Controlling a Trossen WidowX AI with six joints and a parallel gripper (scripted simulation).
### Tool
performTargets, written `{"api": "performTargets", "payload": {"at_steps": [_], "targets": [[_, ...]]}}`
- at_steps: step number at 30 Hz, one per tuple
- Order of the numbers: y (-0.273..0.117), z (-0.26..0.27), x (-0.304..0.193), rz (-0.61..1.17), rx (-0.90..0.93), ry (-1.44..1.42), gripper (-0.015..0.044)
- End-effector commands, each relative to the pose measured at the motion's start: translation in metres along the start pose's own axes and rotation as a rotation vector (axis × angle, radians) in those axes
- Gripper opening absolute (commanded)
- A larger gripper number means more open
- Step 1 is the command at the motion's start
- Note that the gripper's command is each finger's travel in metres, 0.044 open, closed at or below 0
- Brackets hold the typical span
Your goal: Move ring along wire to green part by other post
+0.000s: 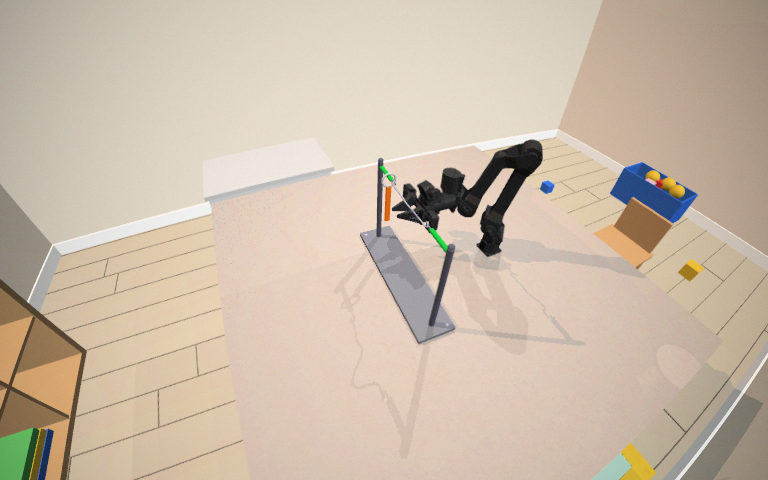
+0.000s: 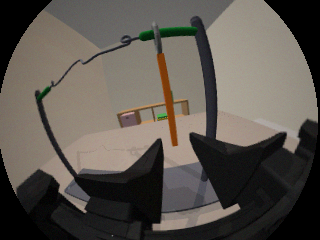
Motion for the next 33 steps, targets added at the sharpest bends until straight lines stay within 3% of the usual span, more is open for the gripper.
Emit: {"api": "performTargets", "payload": {"at_steps": [1,33], "targets": [[0.007,-0.002,0.002,-0.005,-0.005,-0.001,0.016],[0.055,0.002,0.001,-0.01,-0.005,0.0,0.016]]}}
Point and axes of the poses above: the point midway between the two fingers, 35 mm back from their tips, its own y axis out along the fingers, its own z axis across the jaws, x = y × z, the point moved 3 cm from there along -y, back along the fingers, and after that the axes turned 2 degrees about y, right-handed, at the moved point
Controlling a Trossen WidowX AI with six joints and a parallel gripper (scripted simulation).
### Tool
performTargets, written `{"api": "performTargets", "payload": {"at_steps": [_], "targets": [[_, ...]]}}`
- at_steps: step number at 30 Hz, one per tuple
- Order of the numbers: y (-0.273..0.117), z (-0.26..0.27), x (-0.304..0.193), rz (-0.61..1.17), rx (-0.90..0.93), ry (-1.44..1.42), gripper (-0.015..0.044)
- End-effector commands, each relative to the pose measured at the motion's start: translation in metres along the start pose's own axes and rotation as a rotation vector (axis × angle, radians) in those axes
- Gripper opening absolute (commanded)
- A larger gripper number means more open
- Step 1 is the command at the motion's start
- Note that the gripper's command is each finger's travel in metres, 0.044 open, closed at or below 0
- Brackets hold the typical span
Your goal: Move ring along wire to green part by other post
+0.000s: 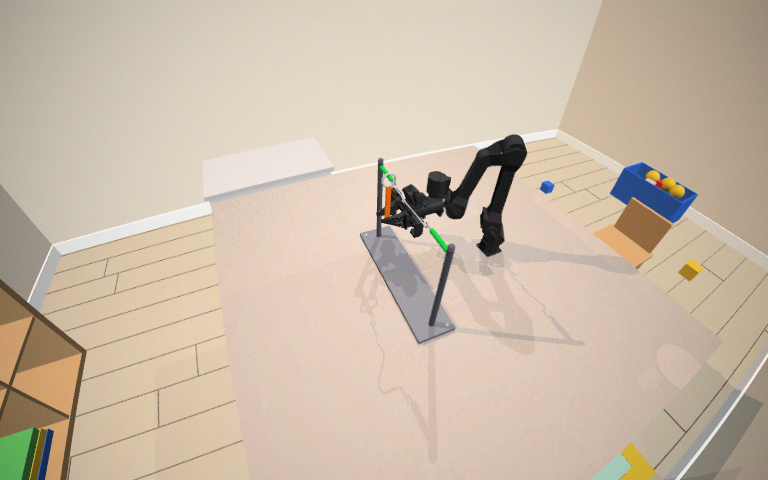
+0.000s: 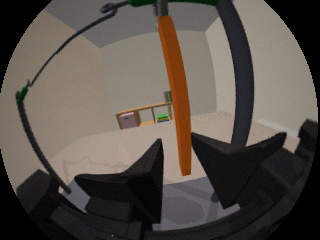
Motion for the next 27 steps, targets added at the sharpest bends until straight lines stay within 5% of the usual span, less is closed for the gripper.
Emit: {"api": "performTargets", "payload": {"at_steps": [1,20,27], "targets": [[0.0044,-0.0008,0.0014,-0.006,-0.005,0.0,0.016],[0.0044,-0.0008,0.0014,-0.006,-0.005,0.0,0.016],[0.0041,0.0,0.0008,-0.003,0.0,-0.002,0.0015]]}}
Point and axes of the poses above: the point midway between the two fingers, 35 mm back from their tips, its own y axis out along the fingers, its own z axis across the jaws, x = y × z, the point moved 3 cm from there along -y, back along the fingers, and after that the axes turned 2 degrees about y, right-handed, at the moved point
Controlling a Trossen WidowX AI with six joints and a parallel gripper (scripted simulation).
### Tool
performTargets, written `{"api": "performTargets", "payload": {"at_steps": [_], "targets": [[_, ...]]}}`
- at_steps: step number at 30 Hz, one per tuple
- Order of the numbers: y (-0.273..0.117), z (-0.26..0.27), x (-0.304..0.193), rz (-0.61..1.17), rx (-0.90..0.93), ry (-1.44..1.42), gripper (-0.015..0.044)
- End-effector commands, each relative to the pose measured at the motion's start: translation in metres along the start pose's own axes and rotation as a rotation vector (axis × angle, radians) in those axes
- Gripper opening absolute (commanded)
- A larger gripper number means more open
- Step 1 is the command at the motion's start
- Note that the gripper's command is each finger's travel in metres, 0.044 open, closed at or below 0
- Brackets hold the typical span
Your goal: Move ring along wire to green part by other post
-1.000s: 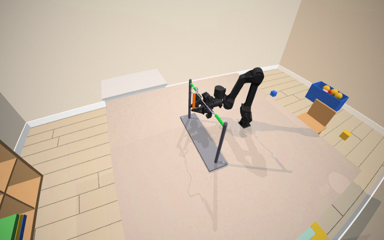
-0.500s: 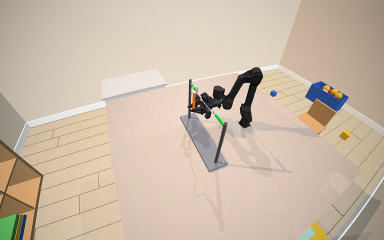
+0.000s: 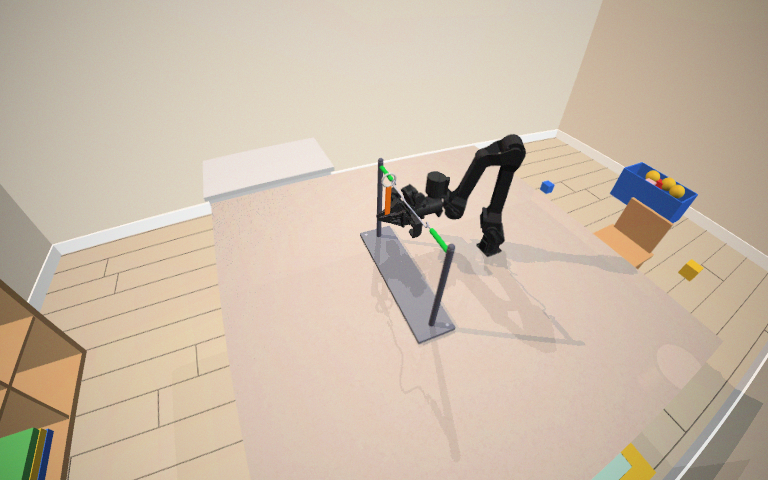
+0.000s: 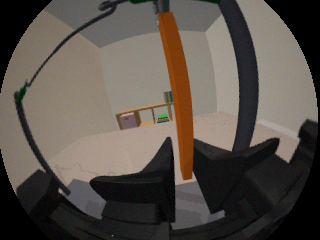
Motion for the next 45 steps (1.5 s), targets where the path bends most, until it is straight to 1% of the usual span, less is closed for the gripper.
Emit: {"api": "performTargets", "payload": {"at_steps": [1,6,7,21,45], "targets": [[0.0,0.0,0.0,0.0,0.0,0.0,-0.0011],[0.0,0.0,0.0,0.0,0.0,0.0,-0.0142],[0.0,0.0,0.0,0.0,0.0,0.0,-0.015],[0.0,-0.002,0.011,0.0,0.002,0.001,-0.015],[0.0,-0.002,0.011,0.0,0.002,0.001,-0.015]]}}
Point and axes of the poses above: the point midway between the two fingers, 35 mm back from their tips, its own y axis out along the fingers, its own z axis across the jaws, x = y × z, the point moved 3 cm from there along -y, back along the fingers, and after that the axes turned 2 degrees about y, right-handed, at the moved point
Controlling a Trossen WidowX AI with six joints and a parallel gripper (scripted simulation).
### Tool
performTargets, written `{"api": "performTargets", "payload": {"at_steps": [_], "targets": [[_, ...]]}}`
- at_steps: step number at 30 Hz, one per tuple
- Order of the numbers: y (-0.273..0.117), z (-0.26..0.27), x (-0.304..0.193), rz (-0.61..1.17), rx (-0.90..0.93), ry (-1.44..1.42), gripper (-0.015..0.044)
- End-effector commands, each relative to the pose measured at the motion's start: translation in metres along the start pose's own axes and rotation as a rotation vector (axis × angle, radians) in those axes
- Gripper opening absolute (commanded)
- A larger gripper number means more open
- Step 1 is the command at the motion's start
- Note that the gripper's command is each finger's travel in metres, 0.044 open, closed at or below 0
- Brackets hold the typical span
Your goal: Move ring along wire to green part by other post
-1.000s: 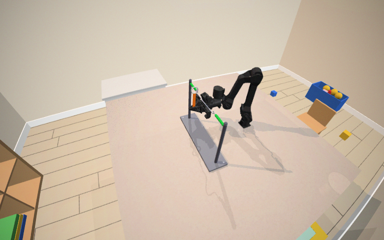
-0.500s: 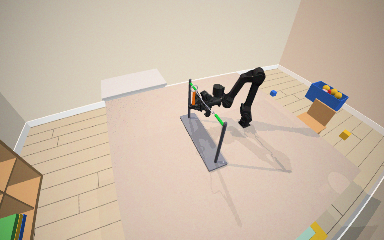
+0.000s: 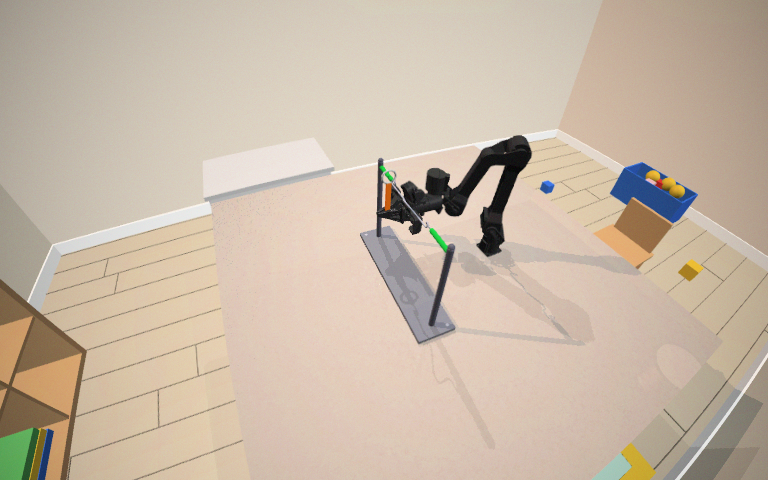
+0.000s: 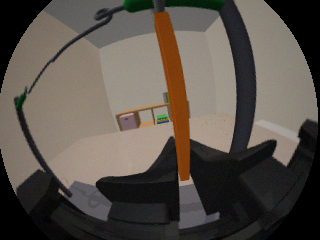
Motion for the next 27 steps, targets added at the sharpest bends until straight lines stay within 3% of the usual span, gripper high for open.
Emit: {"api": "performTargets", "payload": {"at_steps": [1,27], "targets": [[0.0,0.001,0.001,-0.001,0.006,-0.001,-0.015],[0.001,0.026,0.0,-0.001,0.006,0.006,-0.015]]}}
Point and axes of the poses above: the point midway between the two fingers, 35 mm back from their tips, its own y axis out along the fingers, its own z axis across the jaws, x = y × z, the point moved 3 cm from there along -y, back along the fingers, and after that the axes turned 2 degrees about y, right-handed, at the moved point
